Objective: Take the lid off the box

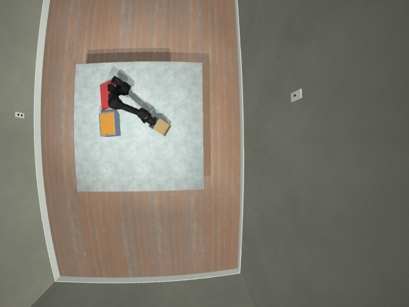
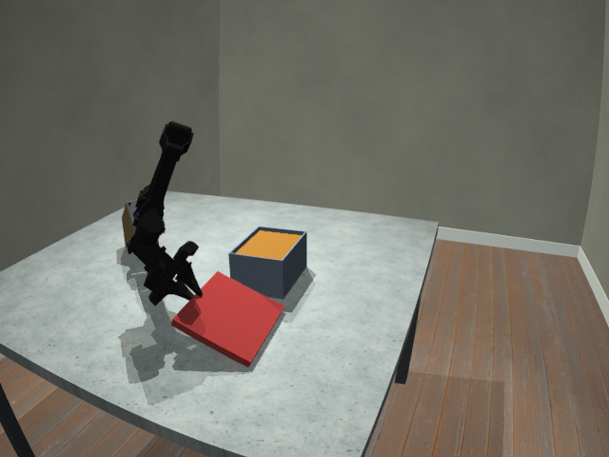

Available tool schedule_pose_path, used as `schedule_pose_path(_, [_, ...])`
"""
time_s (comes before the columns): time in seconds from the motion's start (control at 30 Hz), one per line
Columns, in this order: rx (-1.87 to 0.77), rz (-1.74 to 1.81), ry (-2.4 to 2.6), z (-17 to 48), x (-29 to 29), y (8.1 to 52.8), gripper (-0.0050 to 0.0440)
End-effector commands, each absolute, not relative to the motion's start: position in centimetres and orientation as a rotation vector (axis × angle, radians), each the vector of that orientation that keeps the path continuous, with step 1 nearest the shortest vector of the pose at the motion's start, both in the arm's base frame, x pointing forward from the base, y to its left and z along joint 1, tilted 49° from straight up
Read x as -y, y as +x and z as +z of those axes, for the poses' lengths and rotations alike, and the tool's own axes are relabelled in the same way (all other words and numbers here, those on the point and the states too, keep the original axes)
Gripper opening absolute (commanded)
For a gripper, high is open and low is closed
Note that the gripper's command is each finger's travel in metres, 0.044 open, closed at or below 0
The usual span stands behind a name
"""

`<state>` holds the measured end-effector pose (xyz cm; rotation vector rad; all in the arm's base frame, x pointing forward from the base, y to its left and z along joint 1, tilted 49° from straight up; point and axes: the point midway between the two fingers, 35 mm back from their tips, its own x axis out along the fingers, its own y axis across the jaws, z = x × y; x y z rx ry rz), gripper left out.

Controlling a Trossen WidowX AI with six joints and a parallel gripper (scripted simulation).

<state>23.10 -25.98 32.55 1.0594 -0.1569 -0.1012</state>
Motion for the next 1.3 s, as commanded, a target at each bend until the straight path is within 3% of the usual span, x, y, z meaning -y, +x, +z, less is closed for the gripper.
schedule_pose_path(0.0, [0.156,-0.147,1.109,30.4,27.4,23.6,-0.0050])
schedule_pose_path(1.27, [0.152,-0.103,1.067,31.9,26.4,23.4,-0.0050])
